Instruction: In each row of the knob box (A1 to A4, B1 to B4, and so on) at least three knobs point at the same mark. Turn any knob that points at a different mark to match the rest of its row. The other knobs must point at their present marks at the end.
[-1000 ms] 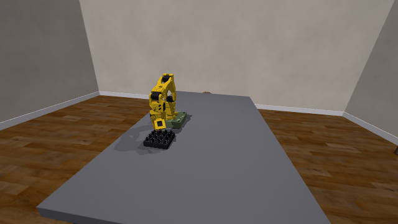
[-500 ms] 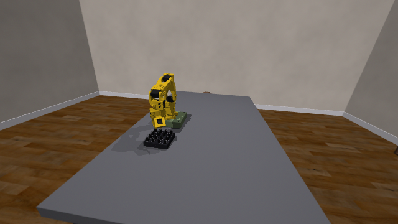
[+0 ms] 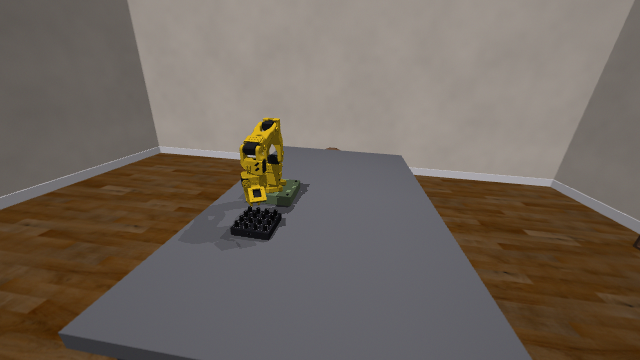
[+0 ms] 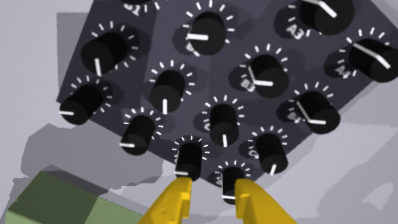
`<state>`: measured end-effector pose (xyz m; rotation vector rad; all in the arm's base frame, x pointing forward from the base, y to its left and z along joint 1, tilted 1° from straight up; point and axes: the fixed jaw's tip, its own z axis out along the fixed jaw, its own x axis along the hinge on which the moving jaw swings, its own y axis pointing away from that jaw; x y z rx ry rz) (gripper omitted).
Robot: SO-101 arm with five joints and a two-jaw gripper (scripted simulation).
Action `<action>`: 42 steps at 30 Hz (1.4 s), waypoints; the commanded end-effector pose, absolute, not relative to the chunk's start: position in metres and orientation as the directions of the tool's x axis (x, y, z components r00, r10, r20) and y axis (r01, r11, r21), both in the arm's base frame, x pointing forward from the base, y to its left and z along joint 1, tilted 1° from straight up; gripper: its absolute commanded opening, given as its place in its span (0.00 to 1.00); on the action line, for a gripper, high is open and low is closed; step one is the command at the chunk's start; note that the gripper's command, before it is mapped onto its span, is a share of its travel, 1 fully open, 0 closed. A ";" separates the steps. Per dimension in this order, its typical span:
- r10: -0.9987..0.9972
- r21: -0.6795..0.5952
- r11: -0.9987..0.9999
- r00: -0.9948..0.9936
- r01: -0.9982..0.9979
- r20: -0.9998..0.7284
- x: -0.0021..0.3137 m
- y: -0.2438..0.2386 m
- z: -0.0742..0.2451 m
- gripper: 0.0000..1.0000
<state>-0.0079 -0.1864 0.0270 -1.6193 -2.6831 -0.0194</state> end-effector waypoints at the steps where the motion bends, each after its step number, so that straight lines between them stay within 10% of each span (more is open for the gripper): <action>1: 0.886 0.008 0.464 -0.464 0.886 0.013 -0.007 -0.181 0.030 0.08; 42: 0.968 0.005 0.252 -0.252 0.968 0.014 -0.005 -0.168 0.032 0.08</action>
